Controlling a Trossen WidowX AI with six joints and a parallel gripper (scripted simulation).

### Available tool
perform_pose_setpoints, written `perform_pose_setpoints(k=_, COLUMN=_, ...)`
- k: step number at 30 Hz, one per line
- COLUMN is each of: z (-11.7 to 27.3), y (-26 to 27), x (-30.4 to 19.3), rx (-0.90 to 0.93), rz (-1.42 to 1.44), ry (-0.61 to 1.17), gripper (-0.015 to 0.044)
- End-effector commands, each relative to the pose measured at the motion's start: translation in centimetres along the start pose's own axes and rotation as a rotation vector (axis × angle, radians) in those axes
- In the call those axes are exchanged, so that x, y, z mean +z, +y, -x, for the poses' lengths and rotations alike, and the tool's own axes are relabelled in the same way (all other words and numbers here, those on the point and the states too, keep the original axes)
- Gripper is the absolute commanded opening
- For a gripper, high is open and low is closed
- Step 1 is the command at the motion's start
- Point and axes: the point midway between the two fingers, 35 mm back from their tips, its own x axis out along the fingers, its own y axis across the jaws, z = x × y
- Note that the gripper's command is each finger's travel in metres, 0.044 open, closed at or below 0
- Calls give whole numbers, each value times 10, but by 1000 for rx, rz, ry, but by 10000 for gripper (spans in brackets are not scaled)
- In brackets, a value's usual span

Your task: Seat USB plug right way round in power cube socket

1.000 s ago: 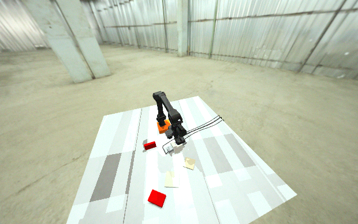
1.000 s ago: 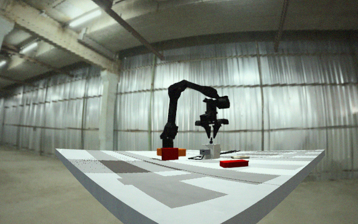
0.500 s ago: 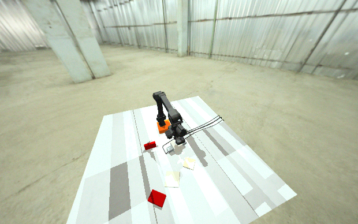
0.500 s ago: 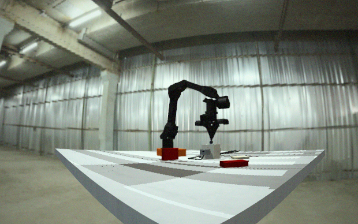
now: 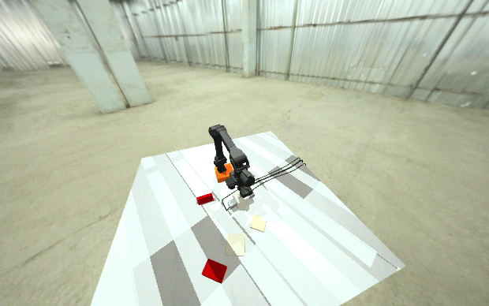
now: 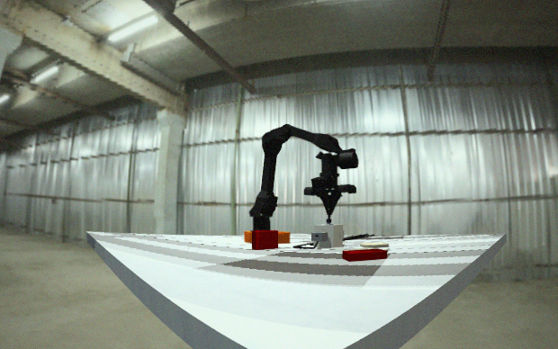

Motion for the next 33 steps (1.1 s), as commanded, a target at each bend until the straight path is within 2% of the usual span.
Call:
perform_pose_setpoints(k=1, z=5, y=1, x=0, rx=4, rz=0, ry=0, gripper=0)
perform_pose_setpoints(k=33, z=26, y=1, x=0, rx=4, rz=0, ry=0, gripper=0)
